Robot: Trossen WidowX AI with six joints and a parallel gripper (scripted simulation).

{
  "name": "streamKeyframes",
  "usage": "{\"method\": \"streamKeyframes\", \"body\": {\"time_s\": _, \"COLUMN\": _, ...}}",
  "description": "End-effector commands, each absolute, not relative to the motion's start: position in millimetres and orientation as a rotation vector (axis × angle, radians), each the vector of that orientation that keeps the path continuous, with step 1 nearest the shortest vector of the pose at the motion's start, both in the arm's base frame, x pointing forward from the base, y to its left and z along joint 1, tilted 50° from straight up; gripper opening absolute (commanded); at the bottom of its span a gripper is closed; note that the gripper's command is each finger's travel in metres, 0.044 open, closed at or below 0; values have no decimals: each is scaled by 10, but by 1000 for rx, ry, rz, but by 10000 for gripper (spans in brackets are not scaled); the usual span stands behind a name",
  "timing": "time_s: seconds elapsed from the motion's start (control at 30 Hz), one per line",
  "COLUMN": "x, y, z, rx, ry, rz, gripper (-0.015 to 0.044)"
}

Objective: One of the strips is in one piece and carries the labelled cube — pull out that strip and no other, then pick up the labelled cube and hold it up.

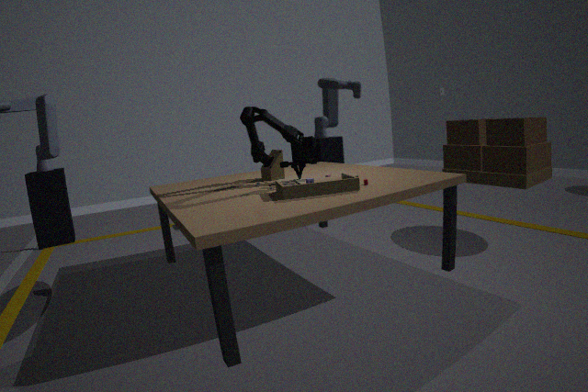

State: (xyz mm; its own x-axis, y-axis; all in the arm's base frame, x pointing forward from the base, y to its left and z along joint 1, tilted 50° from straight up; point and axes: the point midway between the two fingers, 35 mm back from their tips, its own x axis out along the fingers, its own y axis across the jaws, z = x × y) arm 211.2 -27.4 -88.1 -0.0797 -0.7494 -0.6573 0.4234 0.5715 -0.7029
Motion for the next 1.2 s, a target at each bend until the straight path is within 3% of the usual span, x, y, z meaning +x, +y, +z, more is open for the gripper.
{"method": "streamKeyframes", "body": {"time_s": 0.0, "x": 1982, "y": -290, "z": -918, "rx": -318, "ry": 1353, "rz": -1009, "gripper": 0}}
{"method": "streamKeyframes", "body": {"time_s": 0.53, "x": 2120, "y": 51, "z": -625, "rx": -316, "ry": 1353, "rz": -1008, "gripper": 0}}
{"method": "streamKeyframes", "body": {"time_s": 1.07, "x": 2674, "y": -131, "z": -472, "rx": -393, "ry": 1405, "rz": -942, "gripper": 420}}
{"method": "streamKeyframes", "body": {"time_s": 1.17, "x": 2772, "y": -155, "z": -438, "rx": -393, "ry": 1404, "rz": -942, "gripper": 440}}
